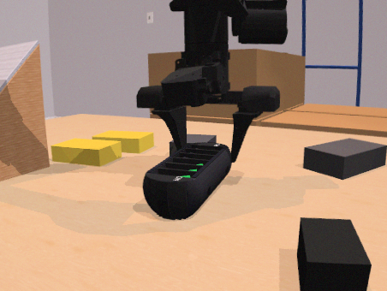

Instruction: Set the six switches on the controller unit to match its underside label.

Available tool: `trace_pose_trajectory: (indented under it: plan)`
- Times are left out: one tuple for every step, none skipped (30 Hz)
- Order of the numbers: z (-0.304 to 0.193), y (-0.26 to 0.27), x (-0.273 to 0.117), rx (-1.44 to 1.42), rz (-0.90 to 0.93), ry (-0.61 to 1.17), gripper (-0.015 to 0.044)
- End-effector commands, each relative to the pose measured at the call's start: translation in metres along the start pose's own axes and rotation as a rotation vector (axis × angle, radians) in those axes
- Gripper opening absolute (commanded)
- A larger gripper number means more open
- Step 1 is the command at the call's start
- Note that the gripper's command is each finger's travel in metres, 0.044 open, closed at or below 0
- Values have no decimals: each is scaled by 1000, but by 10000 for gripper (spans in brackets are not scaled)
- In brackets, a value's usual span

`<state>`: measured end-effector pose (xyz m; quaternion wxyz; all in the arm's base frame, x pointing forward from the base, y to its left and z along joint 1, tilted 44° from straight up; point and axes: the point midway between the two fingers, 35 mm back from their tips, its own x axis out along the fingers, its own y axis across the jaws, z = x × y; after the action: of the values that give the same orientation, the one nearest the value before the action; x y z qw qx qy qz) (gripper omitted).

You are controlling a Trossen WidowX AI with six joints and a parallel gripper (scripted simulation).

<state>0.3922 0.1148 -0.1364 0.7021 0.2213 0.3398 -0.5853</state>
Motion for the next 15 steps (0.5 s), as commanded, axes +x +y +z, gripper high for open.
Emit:
trace_pose_trajectory:
  plan:
    - [2,1,4,-1,1,-10,337]
    - [2,1,5,-1,1,-10,337]
    - [2,1,5,-1,1,-10,337]
    - [2,1,6,-1,1,-10,337]
    - [1,1,6,-1,1,-10,337]
    - [1,1,6,-1,1,-10,337]
    - [1,1,6,-1,1,-10,337]
    - [1,0,6,-1,1,-9,337]
    - [1,0,6,-1,1,-8,337]
    - [1,0,5,-1,1,-6,337]
    - [0,0,5,0,0,-5,337]
    - [0,0,5,0,0,-3,337]
    - [0,0,4,0,0,-2,337]
    - [0,0,5,2,-2,0,364]
    - [0,0,5,2,-2,0,390]
